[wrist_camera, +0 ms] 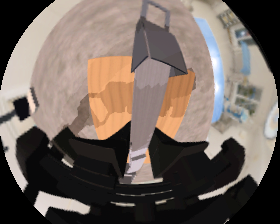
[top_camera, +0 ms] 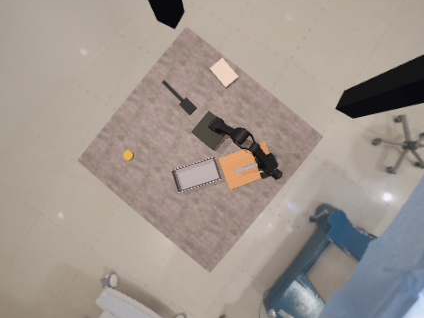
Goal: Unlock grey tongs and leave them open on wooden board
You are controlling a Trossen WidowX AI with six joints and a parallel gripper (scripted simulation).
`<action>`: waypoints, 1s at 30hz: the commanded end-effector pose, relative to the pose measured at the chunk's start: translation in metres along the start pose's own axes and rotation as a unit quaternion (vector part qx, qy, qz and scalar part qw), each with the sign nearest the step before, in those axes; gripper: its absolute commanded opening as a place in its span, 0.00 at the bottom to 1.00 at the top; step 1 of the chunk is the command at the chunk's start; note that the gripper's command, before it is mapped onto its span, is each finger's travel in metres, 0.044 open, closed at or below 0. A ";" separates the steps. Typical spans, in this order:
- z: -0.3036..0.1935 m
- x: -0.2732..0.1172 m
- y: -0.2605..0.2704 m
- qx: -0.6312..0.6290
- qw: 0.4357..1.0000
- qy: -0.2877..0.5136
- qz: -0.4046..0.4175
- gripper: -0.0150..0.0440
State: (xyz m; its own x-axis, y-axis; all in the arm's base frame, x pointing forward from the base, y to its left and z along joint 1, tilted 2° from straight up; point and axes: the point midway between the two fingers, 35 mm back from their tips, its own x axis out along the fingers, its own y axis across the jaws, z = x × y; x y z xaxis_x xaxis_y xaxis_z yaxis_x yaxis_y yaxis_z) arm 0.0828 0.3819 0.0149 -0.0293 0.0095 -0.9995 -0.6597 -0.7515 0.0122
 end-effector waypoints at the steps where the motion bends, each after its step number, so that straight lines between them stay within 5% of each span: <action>1: 0.000 0.005 -0.001 0.002 1.000 0.000 -0.004 0.00; 11: -0.001 0.013 0.000 0.002 1.000 0.000 -0.004 0.00; 30: -0.001 0.014 0.002 0.000 1.000 0.000 0.001 0.85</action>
State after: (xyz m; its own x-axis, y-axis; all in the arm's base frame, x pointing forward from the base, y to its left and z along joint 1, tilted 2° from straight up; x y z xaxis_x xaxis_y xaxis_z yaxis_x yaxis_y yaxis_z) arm 0.0819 0.3800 0.0006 -0.0303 0.0074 -0.9995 -0.6596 -0.7514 0.0144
